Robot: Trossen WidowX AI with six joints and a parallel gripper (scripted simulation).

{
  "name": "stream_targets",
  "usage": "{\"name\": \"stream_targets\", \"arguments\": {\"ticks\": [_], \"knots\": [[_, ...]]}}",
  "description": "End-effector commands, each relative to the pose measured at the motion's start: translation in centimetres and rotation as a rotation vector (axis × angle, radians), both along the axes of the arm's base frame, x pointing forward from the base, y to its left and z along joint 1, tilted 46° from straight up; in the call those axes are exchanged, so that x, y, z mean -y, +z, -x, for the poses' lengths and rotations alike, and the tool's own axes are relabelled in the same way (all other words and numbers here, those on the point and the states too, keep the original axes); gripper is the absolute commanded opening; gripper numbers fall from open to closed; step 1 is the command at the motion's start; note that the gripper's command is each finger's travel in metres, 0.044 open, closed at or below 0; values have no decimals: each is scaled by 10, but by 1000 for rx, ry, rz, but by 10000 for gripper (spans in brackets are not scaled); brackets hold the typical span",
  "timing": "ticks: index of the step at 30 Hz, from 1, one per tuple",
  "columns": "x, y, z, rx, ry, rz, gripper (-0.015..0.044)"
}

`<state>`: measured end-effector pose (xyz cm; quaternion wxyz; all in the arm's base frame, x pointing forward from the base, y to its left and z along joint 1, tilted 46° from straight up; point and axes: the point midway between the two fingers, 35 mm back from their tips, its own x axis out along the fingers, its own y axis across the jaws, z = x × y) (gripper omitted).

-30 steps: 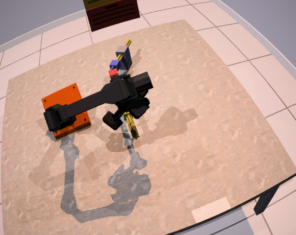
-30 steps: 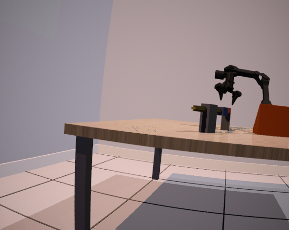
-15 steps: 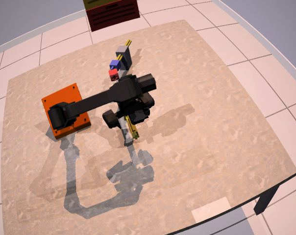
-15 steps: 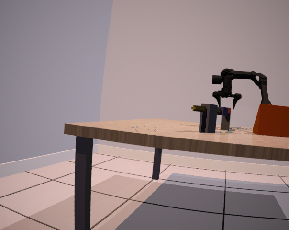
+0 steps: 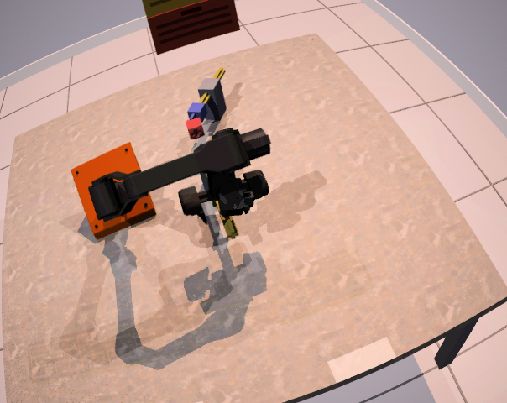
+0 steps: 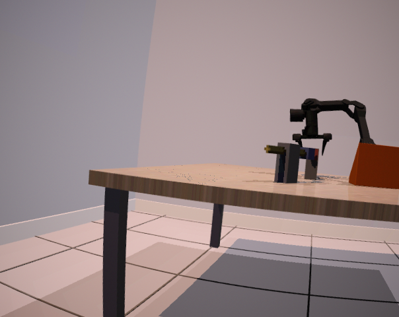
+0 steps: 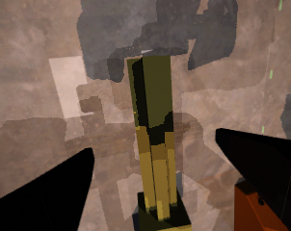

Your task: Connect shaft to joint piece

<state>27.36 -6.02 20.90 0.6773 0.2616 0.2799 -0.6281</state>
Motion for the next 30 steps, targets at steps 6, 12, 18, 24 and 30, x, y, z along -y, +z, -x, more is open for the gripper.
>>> {"name": "stream_targets", "arguments": {"ticks": [6,12,18,24,30], "knots": [[9,-11,-2,2,-9,6,440],[15,-18,-3,2,-10,6,440],[19,-22,-3,1,-11,6,414],[19,-22,-3,1,-11,6,256],[19,-22,-3,1,-11,6,102]]}}
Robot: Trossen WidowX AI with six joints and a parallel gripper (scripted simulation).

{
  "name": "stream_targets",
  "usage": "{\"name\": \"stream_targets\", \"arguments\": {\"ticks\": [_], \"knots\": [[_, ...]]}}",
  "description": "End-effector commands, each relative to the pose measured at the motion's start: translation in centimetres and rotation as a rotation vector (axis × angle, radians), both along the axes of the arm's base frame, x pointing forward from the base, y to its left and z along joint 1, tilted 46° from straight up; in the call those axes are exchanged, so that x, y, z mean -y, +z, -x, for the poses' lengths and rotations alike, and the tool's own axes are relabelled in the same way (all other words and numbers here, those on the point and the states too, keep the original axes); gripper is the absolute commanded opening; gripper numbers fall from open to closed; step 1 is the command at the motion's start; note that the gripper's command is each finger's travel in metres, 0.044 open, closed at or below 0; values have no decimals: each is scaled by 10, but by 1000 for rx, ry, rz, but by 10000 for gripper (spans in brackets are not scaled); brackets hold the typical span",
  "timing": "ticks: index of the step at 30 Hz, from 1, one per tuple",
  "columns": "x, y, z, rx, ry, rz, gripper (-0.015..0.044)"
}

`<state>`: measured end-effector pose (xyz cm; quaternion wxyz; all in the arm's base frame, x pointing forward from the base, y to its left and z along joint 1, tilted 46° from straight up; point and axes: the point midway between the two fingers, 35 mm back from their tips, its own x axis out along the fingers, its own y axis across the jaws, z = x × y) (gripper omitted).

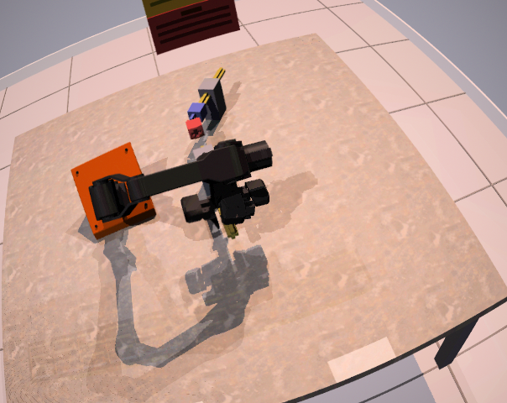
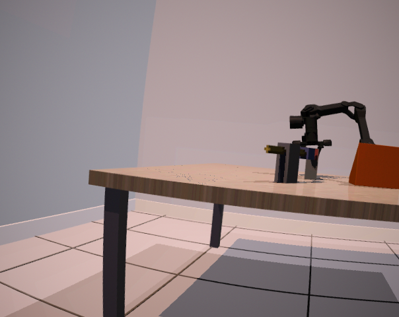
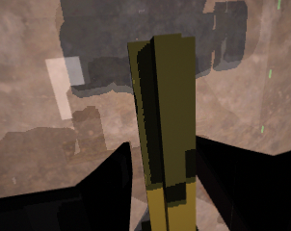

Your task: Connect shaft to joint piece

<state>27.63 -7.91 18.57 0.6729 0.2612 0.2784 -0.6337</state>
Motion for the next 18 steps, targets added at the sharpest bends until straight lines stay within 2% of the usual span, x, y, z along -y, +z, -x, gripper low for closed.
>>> {"name": "stream_targets", "arguments": {"ticks": [1,13,15,18], "knots": [[1,2,0,5,3,3,102],[1,2,0,5,3,3,102],[1,2,0,5,3,3,67],[1,2,0,5,3,3,67]]}}
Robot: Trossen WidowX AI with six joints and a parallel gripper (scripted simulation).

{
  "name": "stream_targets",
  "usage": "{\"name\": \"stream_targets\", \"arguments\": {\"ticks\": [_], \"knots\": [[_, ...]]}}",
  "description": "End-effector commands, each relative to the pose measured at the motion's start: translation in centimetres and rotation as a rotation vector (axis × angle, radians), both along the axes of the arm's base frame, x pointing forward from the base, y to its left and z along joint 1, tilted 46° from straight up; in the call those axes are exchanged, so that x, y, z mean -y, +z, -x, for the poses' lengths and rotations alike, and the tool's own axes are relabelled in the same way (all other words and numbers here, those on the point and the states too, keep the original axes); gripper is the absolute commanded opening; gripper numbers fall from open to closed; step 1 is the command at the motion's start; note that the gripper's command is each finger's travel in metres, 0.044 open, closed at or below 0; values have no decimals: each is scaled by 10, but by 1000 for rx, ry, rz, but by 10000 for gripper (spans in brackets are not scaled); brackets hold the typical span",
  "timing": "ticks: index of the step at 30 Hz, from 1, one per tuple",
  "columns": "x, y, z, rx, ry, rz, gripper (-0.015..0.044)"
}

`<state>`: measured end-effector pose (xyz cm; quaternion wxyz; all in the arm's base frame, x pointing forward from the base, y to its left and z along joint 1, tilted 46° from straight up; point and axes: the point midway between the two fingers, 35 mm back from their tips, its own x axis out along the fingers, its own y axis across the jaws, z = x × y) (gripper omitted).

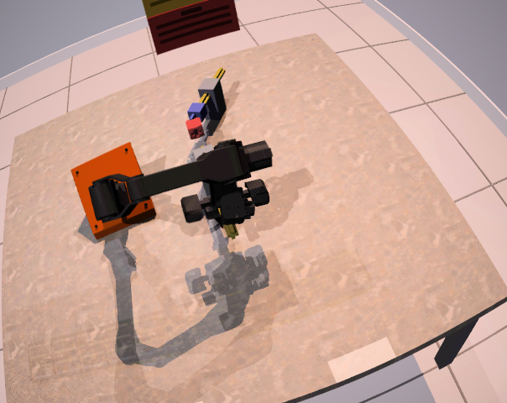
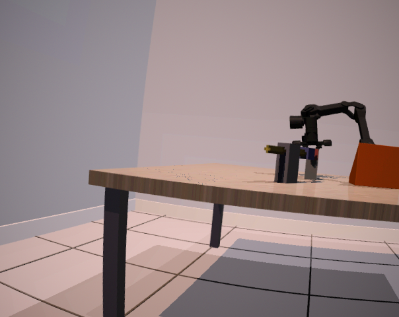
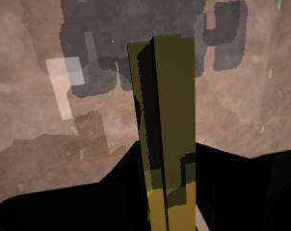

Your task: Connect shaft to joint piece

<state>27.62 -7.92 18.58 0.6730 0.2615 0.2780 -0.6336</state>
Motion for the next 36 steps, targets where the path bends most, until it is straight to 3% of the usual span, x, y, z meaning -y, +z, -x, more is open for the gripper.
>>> {"name": "stream_targets", "arguments": {"ticks": [1,20,28,36], "knots": [[0,1,0,4,3,3,67],[0,2,0,84,84,-2,67],[0,0,0,63,65,-4,0],[-4,-4,0,71,72,-4,0]]}}
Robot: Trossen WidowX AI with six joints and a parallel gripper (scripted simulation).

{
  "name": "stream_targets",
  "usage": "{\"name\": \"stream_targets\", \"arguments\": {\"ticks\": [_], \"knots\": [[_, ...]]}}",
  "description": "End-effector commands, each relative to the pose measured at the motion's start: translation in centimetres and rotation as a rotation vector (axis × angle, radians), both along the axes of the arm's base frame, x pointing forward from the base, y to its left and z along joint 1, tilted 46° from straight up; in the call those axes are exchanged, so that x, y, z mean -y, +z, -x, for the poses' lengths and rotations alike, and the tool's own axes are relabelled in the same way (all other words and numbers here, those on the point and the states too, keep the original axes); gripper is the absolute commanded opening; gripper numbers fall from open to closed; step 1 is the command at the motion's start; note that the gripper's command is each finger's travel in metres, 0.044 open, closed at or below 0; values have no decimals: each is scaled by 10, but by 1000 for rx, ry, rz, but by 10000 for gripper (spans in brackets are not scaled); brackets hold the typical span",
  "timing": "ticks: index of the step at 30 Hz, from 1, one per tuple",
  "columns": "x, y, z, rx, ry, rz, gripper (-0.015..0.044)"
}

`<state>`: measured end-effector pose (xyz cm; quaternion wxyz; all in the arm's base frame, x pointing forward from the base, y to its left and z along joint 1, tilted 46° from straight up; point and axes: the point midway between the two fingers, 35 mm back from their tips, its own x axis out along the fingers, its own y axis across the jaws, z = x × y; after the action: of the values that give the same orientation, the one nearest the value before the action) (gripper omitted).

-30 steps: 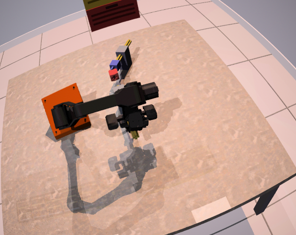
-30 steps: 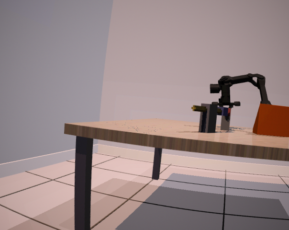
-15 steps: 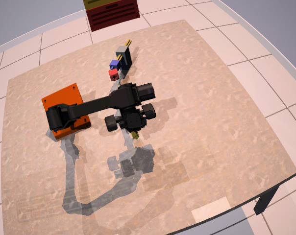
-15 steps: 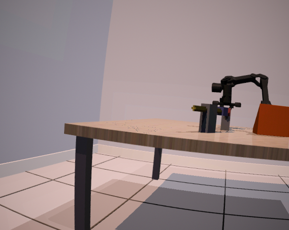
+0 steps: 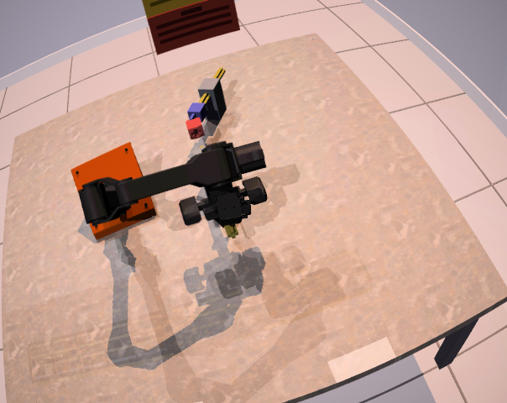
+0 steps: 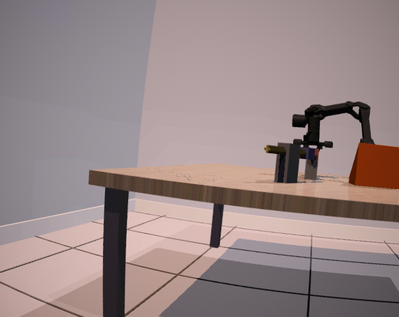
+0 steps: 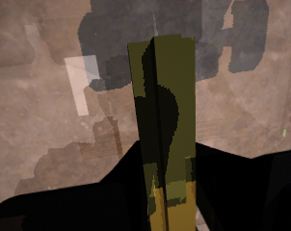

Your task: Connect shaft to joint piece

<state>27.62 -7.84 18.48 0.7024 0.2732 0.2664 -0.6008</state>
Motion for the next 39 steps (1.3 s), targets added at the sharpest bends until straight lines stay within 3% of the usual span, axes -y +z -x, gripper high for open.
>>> {"name": "stream_targets", "arguments": {"ticks": [1,39], "knots": [[-4,-4,0,9,5,0,0],[-43,-44,2,18,16,-2,0]]}}
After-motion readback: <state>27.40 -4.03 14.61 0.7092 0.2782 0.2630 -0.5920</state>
